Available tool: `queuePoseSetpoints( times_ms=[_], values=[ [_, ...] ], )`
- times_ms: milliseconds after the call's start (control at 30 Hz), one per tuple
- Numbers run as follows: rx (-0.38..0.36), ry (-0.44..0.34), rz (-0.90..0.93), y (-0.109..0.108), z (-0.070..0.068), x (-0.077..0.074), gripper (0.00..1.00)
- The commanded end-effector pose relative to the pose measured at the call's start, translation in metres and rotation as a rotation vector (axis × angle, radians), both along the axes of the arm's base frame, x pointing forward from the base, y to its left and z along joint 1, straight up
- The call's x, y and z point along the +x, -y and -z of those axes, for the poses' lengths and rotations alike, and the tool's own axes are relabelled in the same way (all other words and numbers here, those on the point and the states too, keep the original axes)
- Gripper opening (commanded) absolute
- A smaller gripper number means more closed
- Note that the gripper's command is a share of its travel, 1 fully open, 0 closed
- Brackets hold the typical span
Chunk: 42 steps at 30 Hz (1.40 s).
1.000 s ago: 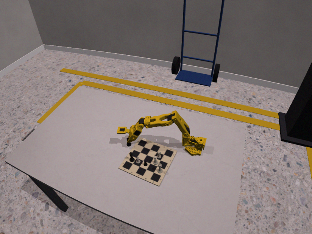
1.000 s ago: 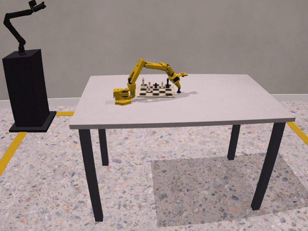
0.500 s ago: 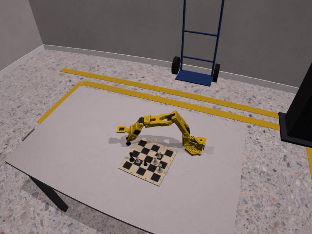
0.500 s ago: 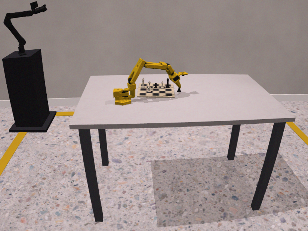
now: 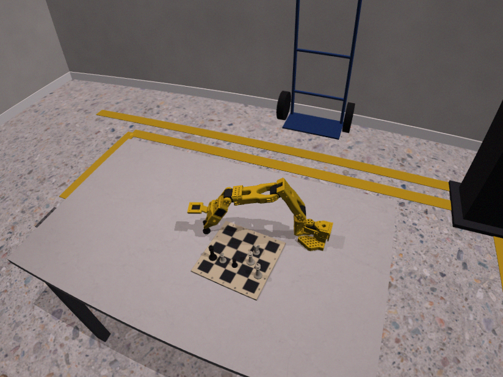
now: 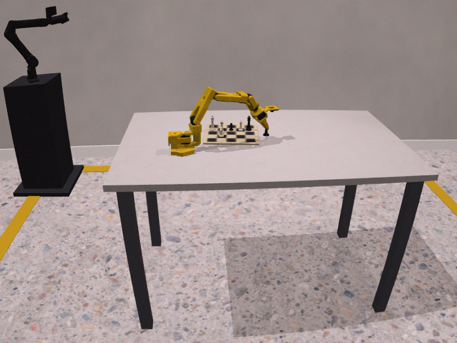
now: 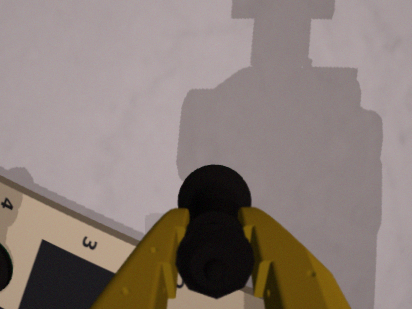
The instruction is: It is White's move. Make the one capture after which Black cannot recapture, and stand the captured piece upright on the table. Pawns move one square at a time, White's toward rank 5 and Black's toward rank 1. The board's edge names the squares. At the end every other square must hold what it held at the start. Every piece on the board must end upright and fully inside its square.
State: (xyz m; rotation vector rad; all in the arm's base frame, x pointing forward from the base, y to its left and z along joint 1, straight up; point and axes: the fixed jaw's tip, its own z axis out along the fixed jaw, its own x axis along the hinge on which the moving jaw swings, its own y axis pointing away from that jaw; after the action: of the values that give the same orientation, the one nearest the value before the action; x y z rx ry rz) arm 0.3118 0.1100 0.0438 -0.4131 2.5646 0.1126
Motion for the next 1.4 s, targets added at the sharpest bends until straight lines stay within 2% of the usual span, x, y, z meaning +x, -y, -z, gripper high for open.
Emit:
queuePoseSetpoints(
  times_ms=[0,700,933,1367],
  values=[
    [0.002,0.011,-0.012,-0.003,-0.002,0.0,0.0],
    [0.002,0.011,-0.012,-0.003,0.005,0.0,0.0],
    [0.001,0.01,-0.012,-0.001,0.017,-0.004,0.0],
    [0.001,0.01,-0.012,-0.001,0.016,-0.004,0.0]
  ],
)
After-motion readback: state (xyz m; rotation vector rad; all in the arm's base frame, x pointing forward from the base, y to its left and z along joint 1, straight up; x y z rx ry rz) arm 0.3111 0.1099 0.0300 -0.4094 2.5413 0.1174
